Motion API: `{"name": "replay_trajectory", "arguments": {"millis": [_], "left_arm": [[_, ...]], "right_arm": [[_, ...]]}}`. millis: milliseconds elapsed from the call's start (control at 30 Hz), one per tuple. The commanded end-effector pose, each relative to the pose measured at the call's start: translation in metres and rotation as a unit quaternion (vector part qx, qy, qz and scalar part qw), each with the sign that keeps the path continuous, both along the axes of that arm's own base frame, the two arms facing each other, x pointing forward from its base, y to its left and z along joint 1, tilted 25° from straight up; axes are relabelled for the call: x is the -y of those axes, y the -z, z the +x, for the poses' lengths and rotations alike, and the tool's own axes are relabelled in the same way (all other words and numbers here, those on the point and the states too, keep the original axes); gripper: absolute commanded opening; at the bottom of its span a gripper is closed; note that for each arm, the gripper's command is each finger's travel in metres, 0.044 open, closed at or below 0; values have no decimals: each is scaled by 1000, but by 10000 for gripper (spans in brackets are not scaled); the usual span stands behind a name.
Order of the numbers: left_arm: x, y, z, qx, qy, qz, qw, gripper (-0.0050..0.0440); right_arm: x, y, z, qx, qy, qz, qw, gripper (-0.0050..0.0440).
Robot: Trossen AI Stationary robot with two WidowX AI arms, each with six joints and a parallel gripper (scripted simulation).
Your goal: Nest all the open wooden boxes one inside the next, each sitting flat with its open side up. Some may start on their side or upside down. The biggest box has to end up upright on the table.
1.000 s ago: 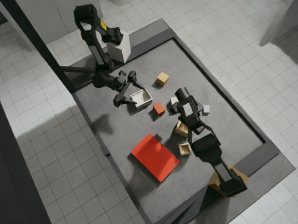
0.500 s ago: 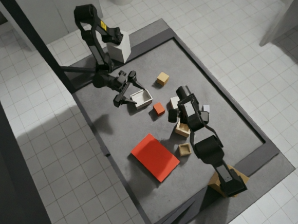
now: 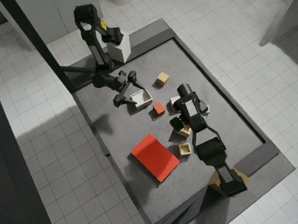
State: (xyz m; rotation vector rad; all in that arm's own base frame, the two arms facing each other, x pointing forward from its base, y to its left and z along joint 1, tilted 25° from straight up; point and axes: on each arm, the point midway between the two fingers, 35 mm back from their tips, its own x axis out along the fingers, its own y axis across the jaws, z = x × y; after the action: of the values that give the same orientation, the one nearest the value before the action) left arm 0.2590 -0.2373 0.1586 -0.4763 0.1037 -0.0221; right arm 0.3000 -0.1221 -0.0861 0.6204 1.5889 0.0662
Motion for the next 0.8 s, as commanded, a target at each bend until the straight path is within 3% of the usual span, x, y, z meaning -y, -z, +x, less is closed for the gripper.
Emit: {"name": "replay_trajectory", "arguments": {"millis": [0, 133, 467, 767], "left_arm": [[0, -2, -1, 2, -1, 0, 1000, 400], [0, -2, -1, 2, -1, 0, 1000, 400], [0, -1, 1, -1, 3, 7, 1000, 400], [-2, 16, 38, -78, 65, 95, 990, 400]], "right_arm": [[10, -16, 9, 61, -94, -11, 994, -50], [9, -15, 6, 85, -159, -9, 984, -50], [6, -14, 4, 85, -164, -6, 983, -50], [-20, -15, -5, 116, -230, -7, 966, -50]]}}
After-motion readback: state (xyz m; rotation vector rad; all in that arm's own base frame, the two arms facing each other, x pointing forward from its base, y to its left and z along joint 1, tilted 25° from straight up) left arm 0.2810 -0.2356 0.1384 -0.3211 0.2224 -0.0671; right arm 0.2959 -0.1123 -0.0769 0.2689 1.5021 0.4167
